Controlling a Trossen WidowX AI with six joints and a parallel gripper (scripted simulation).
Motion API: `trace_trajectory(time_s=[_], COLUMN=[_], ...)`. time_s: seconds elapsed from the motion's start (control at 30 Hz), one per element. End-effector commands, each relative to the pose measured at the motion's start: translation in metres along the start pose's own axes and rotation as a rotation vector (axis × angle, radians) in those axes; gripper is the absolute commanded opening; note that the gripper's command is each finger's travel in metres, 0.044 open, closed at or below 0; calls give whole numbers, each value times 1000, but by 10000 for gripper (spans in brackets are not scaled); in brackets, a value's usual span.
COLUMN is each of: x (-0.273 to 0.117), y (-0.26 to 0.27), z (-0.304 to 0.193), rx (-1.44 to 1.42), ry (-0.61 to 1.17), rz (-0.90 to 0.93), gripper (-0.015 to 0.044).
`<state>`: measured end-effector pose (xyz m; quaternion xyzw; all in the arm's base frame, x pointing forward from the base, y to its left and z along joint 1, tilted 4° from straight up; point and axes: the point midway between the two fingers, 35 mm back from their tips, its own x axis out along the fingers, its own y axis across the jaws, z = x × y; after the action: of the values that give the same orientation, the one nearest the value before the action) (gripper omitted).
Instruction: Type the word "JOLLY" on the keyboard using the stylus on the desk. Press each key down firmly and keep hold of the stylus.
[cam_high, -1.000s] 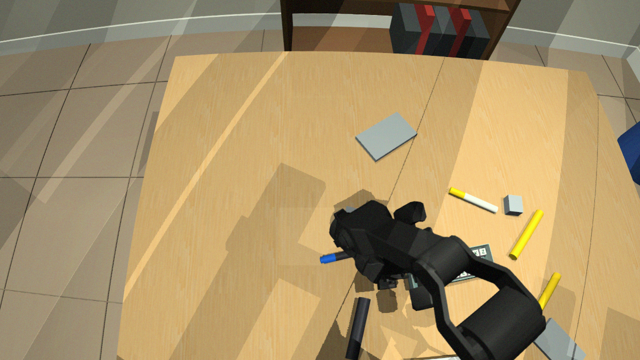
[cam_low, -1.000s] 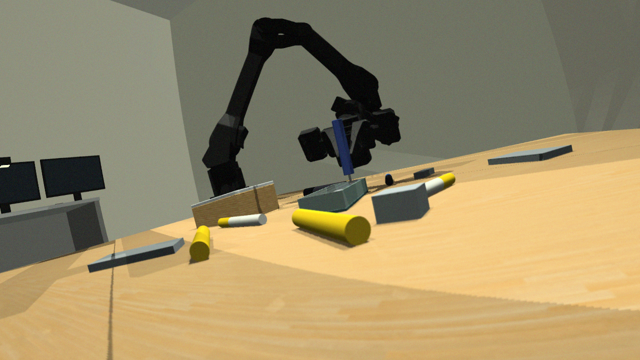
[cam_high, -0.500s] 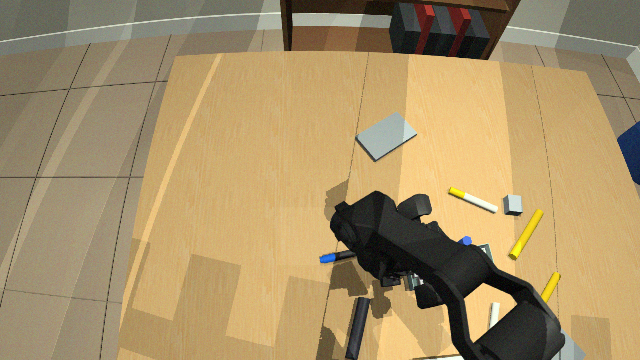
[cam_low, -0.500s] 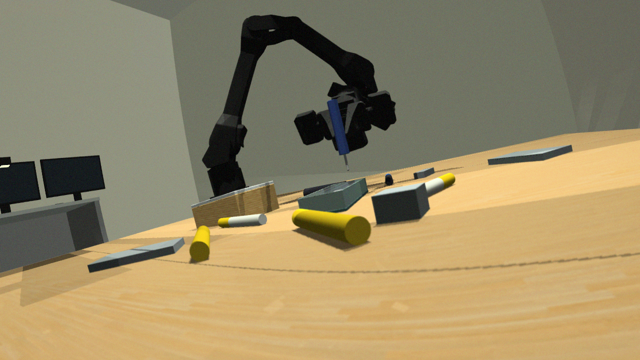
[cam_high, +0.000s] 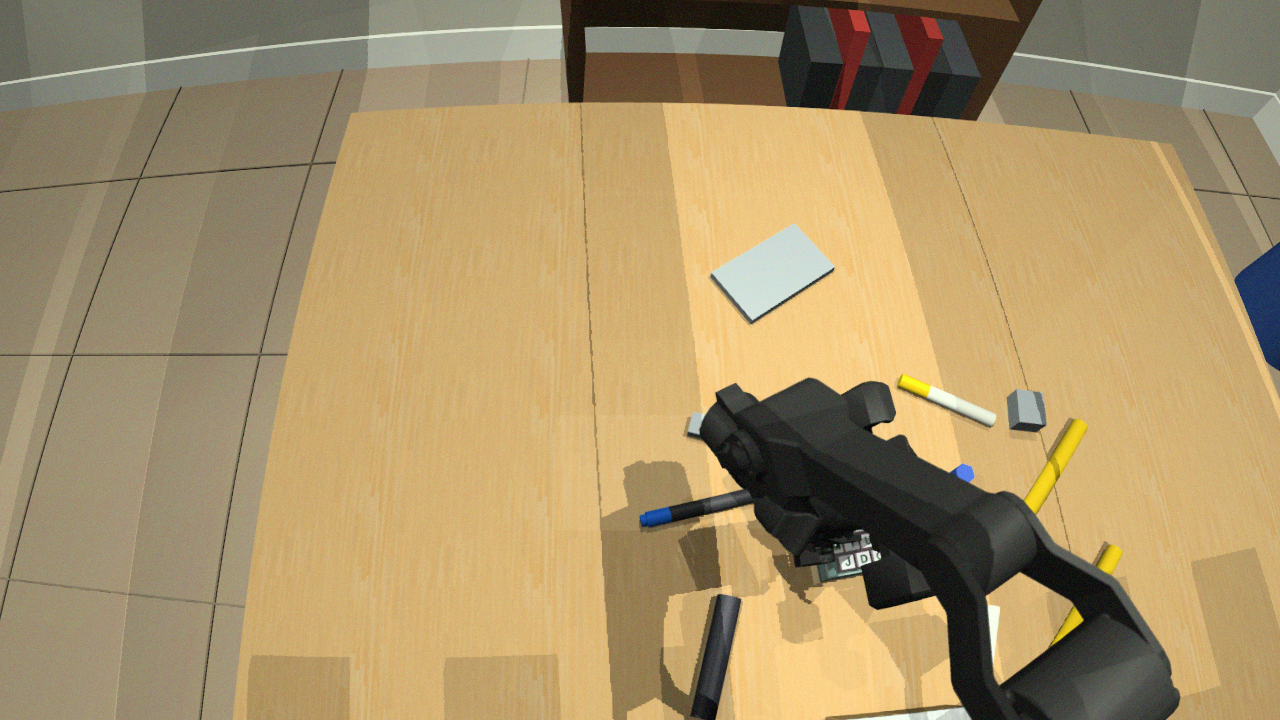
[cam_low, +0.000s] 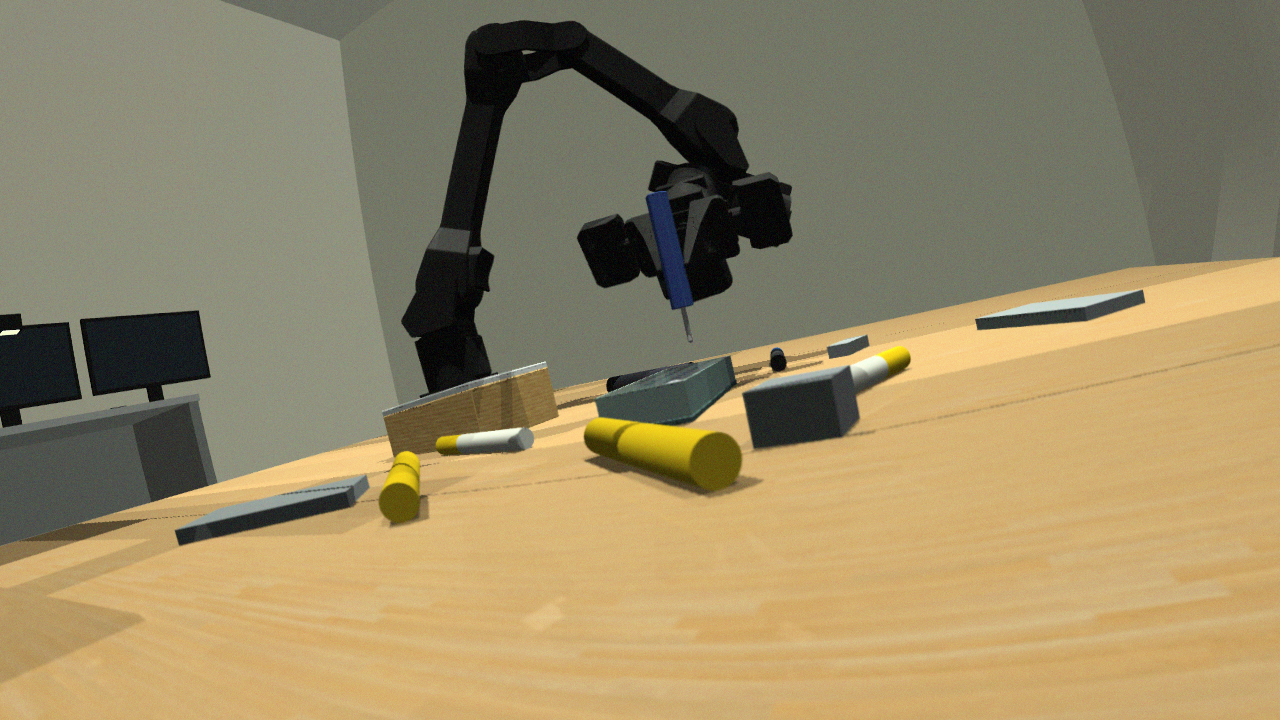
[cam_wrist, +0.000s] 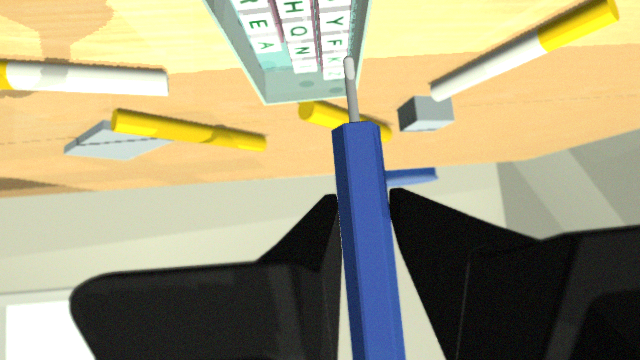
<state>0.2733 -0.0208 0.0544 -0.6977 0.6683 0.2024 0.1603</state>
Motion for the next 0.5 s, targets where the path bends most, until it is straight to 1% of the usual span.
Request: trace_trajectory(time_s=[0.0, 0.17, 0.47], x=[16, 19, 29], y=[1, 1, 2], z=[-14, -15, 1], rx=[1, 1, 1], ry=[11, 13, 12], rz=[-3, -2, -2], gripper=[0, 0, 0])
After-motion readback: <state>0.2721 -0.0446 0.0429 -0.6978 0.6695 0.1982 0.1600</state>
